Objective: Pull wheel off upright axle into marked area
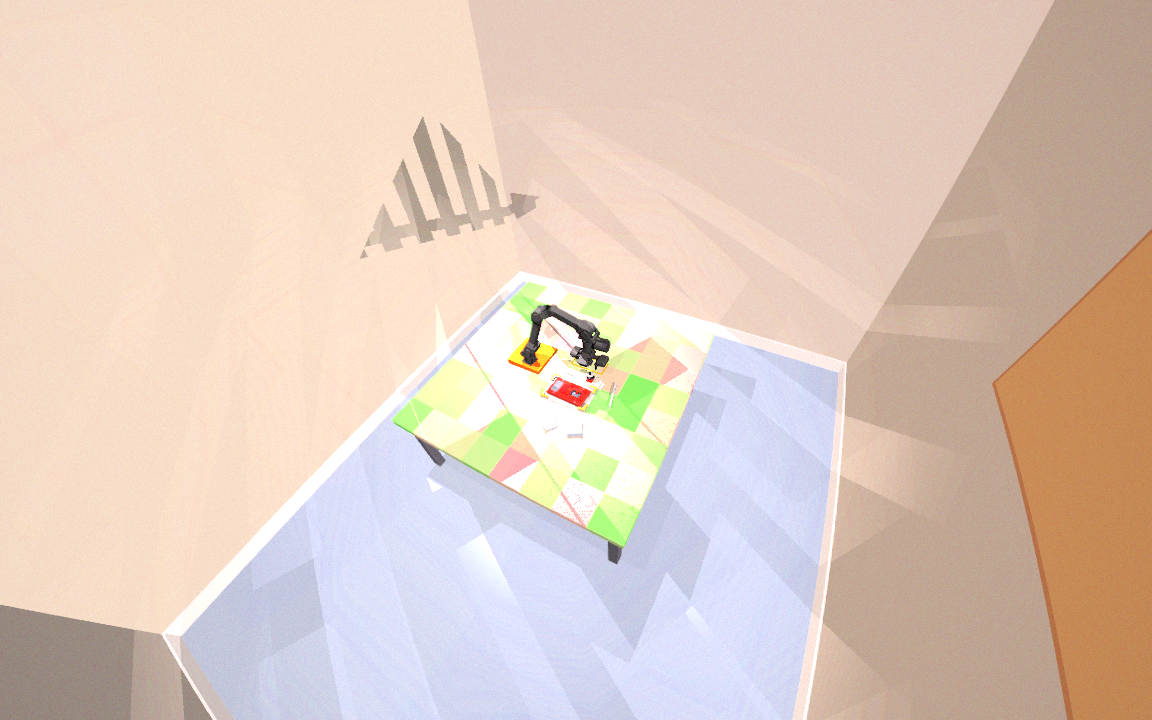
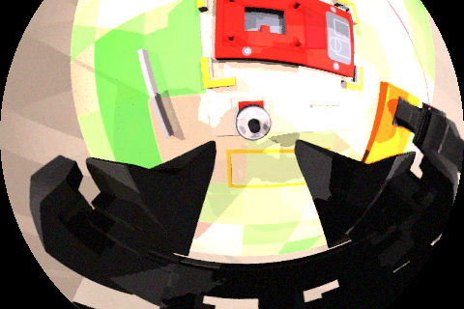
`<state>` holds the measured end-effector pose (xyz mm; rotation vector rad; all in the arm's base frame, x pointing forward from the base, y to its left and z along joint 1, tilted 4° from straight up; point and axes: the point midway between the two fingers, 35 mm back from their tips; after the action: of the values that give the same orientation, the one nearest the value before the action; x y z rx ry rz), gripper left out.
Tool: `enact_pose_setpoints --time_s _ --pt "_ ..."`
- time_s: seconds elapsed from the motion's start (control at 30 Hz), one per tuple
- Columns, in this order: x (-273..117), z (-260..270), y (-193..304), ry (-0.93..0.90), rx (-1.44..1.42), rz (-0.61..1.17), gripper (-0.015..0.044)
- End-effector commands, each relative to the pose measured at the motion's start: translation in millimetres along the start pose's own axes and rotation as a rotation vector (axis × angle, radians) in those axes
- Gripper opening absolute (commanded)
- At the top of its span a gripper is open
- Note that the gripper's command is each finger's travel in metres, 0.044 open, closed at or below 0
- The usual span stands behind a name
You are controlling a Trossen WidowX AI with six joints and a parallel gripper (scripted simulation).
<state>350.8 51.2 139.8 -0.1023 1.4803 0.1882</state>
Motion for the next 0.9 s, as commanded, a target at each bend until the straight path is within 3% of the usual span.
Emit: enact_pose_setpoints --time_s 0.0,0.23,0.47,0.6,0.87 --pt "20.0 0.7 -0.4 0.002 0.007 -0.004 0.03" --pt "59.2 -1.4 -0.2 0.002 0.007 -0.004 0.03" --pt "64.1 -2.4 0.2 0.002 0.007 -0.004 0.03" --pt "60.3 -2.9 0.7 0.005 0.001 0.001 0.0195" --pt "60.3 -2.9 0.7 0.005 0.001 0.001 0.0142"
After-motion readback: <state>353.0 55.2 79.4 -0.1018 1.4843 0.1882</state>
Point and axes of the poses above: the point midway between the two fingers, 35 mm back from their tips, its own x axis out along the fingers, its own z axis across the jaws, y = z × x, and after that the axes turned 6 degrees about -x, right-handed
